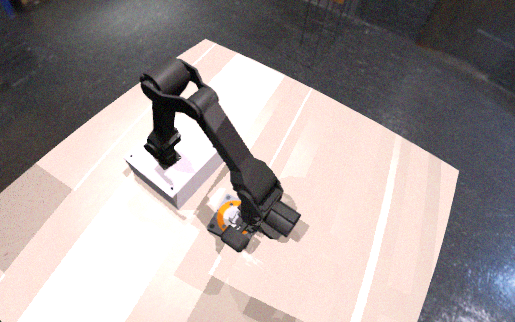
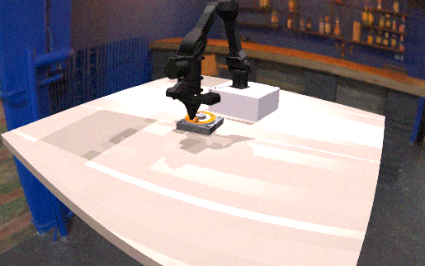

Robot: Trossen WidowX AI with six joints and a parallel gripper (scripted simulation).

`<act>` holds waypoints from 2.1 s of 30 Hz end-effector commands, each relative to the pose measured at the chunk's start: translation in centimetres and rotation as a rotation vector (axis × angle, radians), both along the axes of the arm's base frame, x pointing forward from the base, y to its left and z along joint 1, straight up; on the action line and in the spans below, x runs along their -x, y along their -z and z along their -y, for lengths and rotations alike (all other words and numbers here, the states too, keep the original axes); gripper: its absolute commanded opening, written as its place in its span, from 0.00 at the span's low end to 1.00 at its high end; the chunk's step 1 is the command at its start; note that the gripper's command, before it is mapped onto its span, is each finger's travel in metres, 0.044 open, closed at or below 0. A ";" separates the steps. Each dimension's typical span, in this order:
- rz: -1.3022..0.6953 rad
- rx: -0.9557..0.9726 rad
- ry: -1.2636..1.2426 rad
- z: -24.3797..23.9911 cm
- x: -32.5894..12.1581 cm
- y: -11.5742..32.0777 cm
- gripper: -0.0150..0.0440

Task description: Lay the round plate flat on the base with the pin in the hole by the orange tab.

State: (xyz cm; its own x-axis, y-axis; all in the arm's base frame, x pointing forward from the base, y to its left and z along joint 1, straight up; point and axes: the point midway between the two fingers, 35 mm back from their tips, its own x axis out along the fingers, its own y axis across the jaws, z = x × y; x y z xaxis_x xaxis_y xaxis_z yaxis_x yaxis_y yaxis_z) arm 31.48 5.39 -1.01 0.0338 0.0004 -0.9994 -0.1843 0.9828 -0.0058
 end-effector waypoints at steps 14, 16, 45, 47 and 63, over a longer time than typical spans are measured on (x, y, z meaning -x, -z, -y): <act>0.001 0.000 0.001 -1.8 1.0 0.1 0.25; 0.001 0.000 0.001 -1.9 1.1 0.1 0.25; 0.000 -0.001 0.001 -3.0 2.3 0.1 0.25; 0.000 -0.001 0.001 -3.1 2.4 0.1 0.25; -0.001 -0.001 0.001 -3.6 3.4 0.2 0.25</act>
